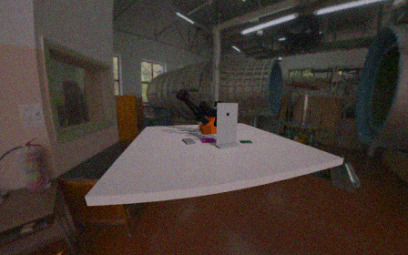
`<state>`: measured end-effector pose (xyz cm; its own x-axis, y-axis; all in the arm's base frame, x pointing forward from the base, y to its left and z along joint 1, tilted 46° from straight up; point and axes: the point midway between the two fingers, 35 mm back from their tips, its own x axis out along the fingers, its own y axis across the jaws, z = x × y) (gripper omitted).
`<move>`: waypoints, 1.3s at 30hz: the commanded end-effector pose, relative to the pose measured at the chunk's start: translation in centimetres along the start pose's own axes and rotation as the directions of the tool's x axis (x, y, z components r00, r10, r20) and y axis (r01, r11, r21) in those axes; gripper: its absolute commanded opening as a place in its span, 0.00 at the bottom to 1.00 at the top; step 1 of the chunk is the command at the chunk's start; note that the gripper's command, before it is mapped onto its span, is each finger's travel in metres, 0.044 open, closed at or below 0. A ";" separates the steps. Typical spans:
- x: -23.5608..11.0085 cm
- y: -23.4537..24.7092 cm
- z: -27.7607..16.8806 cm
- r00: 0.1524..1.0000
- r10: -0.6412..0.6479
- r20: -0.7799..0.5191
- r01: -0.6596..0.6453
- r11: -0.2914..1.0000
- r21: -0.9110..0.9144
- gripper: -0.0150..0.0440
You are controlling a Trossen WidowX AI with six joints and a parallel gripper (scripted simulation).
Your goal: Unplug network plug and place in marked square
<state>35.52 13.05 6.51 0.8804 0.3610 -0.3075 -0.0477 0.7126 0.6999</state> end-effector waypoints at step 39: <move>-0.6 0.3 0.0 1.000 0.010 0.003 -0.010 1.000 -0.004 0.25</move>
<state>35.33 13.18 6.91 0.8808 0.3691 -0.2966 -0.0604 0.7089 0.7027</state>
